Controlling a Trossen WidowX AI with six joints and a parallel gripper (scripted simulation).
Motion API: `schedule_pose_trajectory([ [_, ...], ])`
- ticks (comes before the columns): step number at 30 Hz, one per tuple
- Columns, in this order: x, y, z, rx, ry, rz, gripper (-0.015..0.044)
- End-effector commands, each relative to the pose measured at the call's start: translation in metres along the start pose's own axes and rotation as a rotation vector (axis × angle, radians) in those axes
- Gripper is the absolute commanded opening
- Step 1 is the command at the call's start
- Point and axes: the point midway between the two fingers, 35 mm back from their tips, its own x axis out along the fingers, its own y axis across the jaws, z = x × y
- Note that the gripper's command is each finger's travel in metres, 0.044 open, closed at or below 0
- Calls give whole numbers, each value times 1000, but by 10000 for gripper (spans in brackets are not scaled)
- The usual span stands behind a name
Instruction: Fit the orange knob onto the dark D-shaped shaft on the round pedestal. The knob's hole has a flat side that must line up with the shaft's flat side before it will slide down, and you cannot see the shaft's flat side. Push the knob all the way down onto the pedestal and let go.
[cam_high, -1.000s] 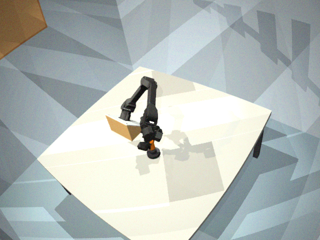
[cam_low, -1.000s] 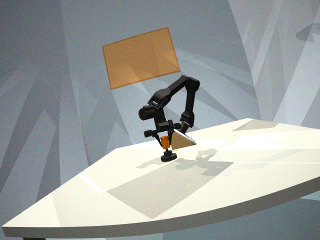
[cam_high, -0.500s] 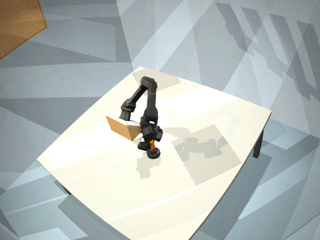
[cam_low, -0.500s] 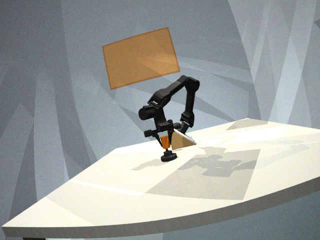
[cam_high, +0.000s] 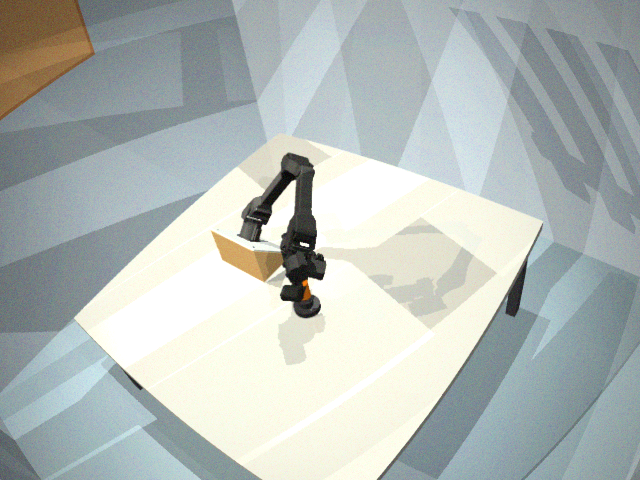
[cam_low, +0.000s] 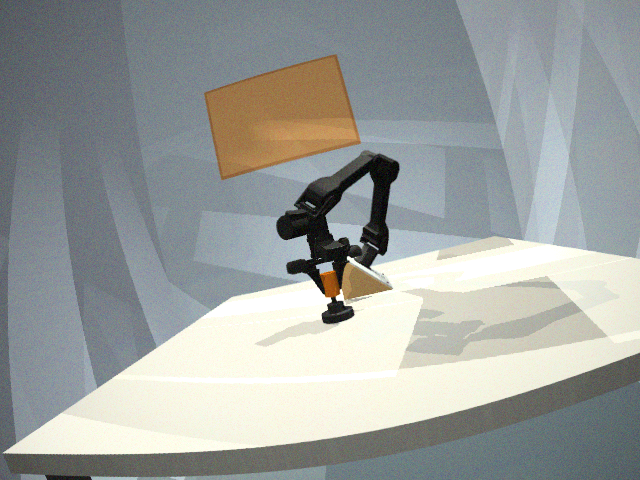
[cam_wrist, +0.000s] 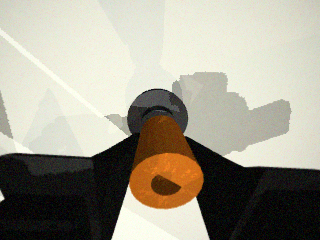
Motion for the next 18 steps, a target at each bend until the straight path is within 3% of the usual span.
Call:
schedule_pose_trajectory([
  [1, 1, 0, 0, -11, -1, -1, 0],
  [18, 3, 1, -1, -11, -1, -1, 0],
])
